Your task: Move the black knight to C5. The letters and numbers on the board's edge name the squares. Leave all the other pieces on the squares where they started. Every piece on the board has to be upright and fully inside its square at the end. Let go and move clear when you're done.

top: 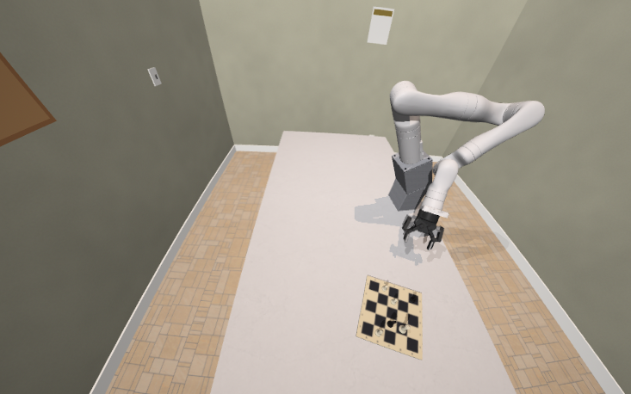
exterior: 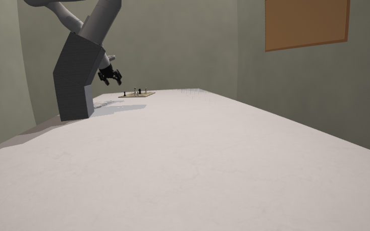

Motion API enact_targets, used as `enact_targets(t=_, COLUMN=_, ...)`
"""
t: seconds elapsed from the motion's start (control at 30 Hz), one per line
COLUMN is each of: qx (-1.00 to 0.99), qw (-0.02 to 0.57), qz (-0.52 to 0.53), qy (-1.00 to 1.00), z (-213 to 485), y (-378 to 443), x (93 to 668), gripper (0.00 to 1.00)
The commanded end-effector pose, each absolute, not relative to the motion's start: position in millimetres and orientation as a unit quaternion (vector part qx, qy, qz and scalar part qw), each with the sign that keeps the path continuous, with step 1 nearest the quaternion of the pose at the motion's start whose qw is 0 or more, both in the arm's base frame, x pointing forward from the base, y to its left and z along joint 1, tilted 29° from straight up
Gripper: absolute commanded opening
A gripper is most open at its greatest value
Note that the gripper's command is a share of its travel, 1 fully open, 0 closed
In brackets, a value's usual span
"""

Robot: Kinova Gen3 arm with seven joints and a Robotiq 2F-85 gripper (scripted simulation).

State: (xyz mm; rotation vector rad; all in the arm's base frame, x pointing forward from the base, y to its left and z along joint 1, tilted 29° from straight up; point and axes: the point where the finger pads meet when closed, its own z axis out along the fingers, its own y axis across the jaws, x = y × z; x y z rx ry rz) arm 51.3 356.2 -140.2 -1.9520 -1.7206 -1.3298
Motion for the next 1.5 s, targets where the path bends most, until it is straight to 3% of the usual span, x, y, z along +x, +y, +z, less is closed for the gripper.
enact_targets(t=0.0, qx=-0.686, qw=0.105, qz=-0.444, qy=-0.567, z=-148.8, y=354.1, x=52.2, gripper=1.0)
enact_targets(t=0.43, qx=-0.816, qw=0.037, qz=-0.356, qy=-0.454, z=-219.2, y=355.6, x=23.2, gripper=1.0)
enact_targets(t=0.7, qx=-0.872, qw=0.015, qz=-0.305, qy=-0.383, z=-225.1, y=392.7, x=-4.3, gripper=1.0)
enact_targets(t=1.1, qx=-0.925, qw=0.01, qz=-0.254, qy=-0.284, z=-170.1, y=493.8, x=-6.9, gripper=1.0)
enact_targets(t=1.47, qx=-0.952, qw=0.027, qz=-0.241, qy=-0.188, z=-75.8, y=579.3, x=48.9, gripper=1.0)
